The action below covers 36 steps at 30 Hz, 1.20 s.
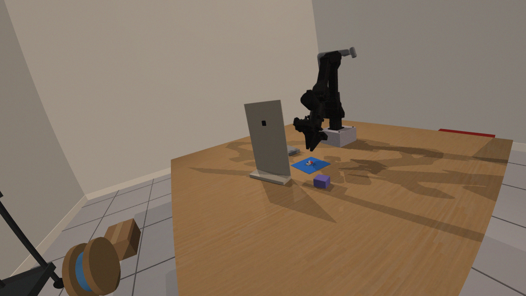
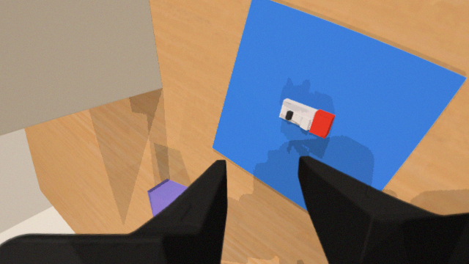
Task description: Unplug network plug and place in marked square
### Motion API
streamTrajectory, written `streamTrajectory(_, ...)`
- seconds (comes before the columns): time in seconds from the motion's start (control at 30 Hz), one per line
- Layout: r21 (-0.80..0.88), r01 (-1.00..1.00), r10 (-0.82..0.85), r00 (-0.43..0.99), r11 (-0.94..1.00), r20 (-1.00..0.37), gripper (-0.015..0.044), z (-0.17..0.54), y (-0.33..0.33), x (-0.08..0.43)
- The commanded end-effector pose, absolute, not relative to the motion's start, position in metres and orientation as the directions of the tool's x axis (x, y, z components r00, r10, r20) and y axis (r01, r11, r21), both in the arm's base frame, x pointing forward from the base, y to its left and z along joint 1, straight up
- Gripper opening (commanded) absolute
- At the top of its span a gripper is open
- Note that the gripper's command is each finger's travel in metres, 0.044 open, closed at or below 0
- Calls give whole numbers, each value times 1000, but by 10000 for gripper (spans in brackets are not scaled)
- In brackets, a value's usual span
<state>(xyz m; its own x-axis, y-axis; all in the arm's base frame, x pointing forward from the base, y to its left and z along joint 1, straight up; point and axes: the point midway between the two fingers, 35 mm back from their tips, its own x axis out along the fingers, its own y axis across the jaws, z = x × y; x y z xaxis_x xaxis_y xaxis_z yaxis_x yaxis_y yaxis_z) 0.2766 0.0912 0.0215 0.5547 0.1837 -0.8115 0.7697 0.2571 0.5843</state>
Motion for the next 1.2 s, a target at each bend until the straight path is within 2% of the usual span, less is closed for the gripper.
streamTrajectory(0.0, 585, 770, 184, 555, 254, -811, 156, 27, 91, 277)
streamTrajectory(1.17, 585, 770, 185, 555, 255, -811, 156, 74, 89, 270)
